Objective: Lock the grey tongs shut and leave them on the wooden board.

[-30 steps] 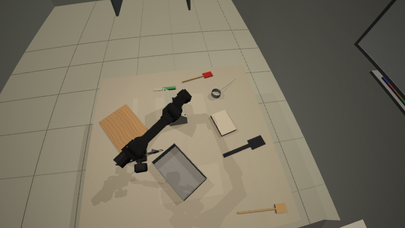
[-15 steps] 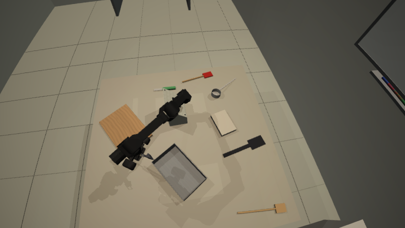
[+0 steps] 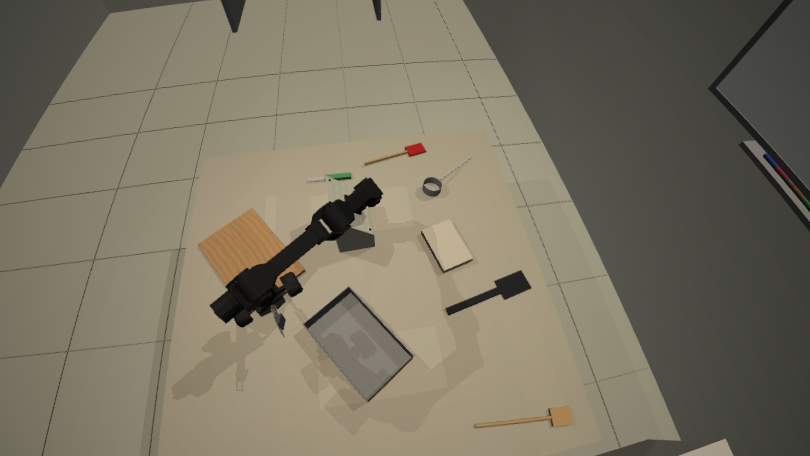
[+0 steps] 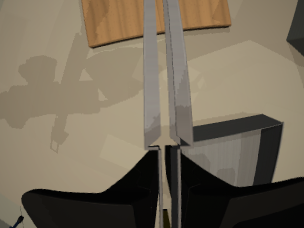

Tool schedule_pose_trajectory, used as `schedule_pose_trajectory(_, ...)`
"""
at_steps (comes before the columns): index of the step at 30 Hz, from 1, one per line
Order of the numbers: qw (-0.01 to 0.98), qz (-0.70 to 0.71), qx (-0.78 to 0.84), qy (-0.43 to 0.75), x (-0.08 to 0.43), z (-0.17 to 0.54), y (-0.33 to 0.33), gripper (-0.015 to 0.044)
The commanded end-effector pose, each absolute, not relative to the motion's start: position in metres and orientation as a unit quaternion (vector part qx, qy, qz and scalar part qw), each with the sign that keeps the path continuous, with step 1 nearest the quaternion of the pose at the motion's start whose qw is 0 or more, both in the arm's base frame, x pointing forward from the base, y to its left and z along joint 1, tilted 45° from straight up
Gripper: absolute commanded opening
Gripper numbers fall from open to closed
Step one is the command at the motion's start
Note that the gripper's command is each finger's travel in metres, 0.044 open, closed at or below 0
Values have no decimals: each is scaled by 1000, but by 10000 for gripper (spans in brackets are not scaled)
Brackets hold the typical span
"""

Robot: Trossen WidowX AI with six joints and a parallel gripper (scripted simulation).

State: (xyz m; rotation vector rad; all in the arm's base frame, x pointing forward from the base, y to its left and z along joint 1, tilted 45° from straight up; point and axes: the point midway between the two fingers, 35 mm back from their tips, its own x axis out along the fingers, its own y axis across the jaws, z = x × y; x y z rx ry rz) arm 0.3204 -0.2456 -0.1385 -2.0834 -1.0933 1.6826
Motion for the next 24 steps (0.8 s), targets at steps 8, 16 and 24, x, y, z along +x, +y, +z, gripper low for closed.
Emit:
schedule_pose_trajectory(8,281,646,-669,-236,304,-150,-256,-150)
schedule_pose_trajectory(16,350,667,-635,-169,298,-155,-259,-150)
schedule_pose_trajectory(24,343,666,-639,-174,291,-158,-263,-150)
